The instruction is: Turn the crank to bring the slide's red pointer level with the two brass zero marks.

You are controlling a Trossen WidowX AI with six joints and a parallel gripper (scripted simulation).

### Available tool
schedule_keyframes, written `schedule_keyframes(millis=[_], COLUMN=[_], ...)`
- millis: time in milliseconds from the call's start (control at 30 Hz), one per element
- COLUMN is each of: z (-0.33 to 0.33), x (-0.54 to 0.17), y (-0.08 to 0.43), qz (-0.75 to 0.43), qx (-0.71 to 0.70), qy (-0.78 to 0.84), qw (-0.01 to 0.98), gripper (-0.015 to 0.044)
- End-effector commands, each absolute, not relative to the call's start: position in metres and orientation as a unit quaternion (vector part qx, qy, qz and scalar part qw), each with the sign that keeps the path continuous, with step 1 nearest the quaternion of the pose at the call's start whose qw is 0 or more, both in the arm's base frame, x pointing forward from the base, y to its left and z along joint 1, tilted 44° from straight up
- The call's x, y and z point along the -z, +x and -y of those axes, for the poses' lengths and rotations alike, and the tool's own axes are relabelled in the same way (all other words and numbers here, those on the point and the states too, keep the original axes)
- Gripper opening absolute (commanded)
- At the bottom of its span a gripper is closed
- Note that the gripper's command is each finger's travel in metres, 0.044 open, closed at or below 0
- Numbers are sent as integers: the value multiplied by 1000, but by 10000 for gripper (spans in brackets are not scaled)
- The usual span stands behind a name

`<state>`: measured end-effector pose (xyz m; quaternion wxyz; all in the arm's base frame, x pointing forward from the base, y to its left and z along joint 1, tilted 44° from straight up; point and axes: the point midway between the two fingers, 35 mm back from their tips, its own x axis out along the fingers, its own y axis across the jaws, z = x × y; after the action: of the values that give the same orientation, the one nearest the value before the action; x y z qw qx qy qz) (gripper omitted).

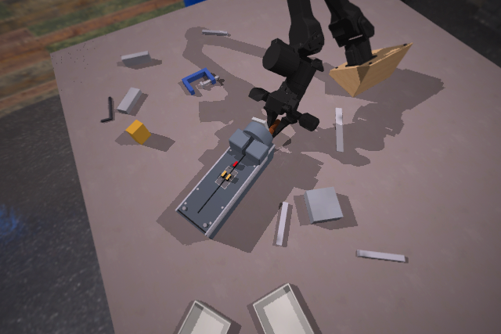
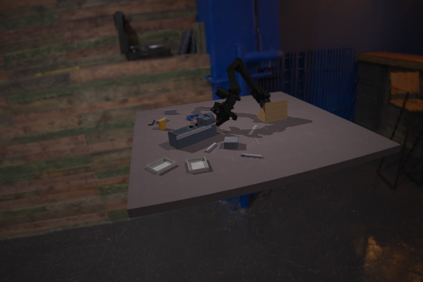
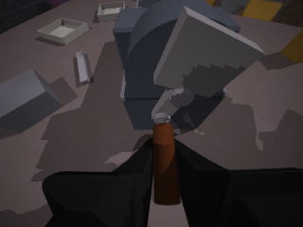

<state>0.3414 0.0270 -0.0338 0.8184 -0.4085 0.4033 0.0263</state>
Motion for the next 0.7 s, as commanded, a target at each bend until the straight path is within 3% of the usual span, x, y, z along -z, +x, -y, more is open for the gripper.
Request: schedule_keyframes(millis=[0,667], z=[-26,-42], x=[35,37], y=[340,335], qz=[-405,-405], qx=[-27,-27], qy=[-410,-410], qw=[816,817], gripper=[0,0])
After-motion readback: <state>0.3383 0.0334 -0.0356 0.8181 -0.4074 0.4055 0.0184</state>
